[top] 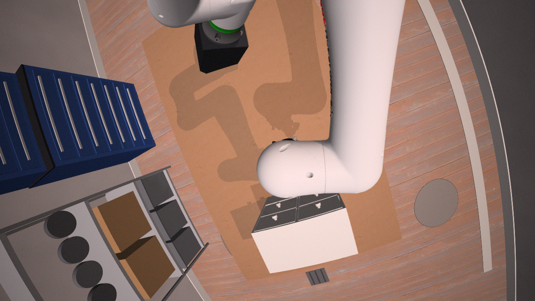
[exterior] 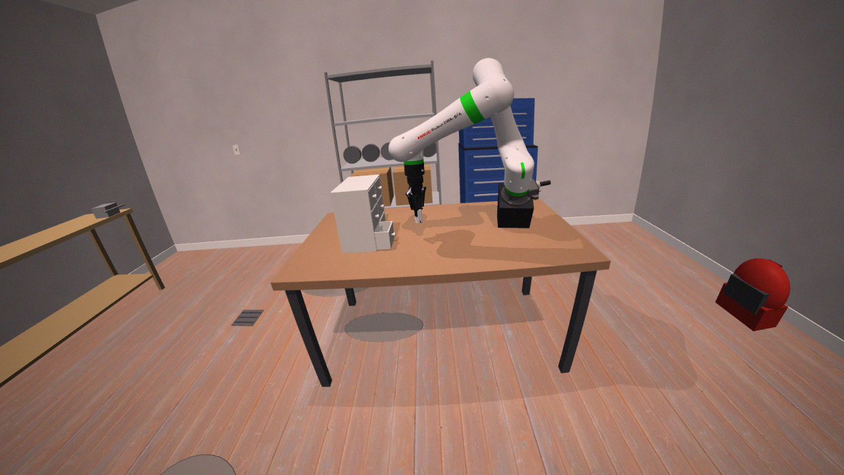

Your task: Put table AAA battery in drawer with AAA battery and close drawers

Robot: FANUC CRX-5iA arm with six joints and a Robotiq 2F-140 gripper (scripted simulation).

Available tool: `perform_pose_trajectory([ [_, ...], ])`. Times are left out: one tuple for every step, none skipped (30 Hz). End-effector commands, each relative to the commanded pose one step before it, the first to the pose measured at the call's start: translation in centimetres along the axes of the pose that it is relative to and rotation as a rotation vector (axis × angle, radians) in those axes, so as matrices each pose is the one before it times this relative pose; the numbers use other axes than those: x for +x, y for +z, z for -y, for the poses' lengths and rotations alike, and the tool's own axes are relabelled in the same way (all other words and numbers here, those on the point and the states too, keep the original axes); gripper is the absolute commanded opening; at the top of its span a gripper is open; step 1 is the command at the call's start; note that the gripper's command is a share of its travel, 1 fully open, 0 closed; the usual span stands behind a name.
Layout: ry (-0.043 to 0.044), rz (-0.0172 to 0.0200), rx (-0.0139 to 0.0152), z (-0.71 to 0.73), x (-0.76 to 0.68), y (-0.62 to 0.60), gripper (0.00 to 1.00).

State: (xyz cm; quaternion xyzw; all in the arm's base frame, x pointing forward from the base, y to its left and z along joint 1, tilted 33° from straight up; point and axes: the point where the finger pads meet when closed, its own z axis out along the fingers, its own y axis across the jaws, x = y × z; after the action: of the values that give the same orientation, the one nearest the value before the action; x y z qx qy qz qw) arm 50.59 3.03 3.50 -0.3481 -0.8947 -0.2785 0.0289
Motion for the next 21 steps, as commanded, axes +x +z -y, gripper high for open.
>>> perform_pose_trajectory([
  [-0.27913,0.00020,-0.00019,0.024,-0.106,-0.206,0.03],
  [-0.04283,-0.00004,-0.00004,0.001,0.000,-0.151,0.03],
  [-0.04286,0.00002,-0.00009,0.002,-0.001,-0.194,0.03],
  [-0.04282,0.00006,-0.00006,0.002,-0.001,-0.229,0.03],
  [0.00000,0.00000,0.00000,0.000,0.000,0.000,0.03],
  [0.00000,0.00000,0.00000,0.000,0.000,0.000,0.03],
  [-0.12699,-0.00004,-0.00011,0.002,-0.001,-0.254,0.03],
  [-0.03864,-0.00011,0.00003,0.003,0.000,-0.267,0.03],
  [-0.03805,-0.00015,0.00001,0.002,-0.001,-0.265,0.03],
  [-0.02565,-0.00008,0.00001,0.002,0.000,-0.252,0.03],
  [0.00000,0.00000,0.00000,0.002,0.000,-0.227,0.03],
  [0.00000,0.00000,0.00000,0.002,0.000,-0.192,0.03],
  [0.00000,0.00000,0.00000,0.001,0.000,-0.149,0.03],
  [0.00000,0.00000,0.00000,0.001,0.000,-0.104,0.03],
  [0.00000,0.00000,0.00000,0.001,0.000,-0.061,0.03],
  [0.00000,0.00000,0.00000,0.000,0.000,-0.025,0.03],
  [0.00000,0.00000,0.00000,0.000,0.000,-0.004,0.03],
  [0.00000,0.00002,0.00000,0.000,0.000,0.000,0.03],
  [0.00000,0.00016,0.00000,0.000,0.000,0.000,0.03],
  [0.00000,0.00042,-0.00001,0.000,0.001,0.001,0.03],
  [-0.00001,0.00080,-0.00001,-0.001,0.002,0.002,0.03],
])
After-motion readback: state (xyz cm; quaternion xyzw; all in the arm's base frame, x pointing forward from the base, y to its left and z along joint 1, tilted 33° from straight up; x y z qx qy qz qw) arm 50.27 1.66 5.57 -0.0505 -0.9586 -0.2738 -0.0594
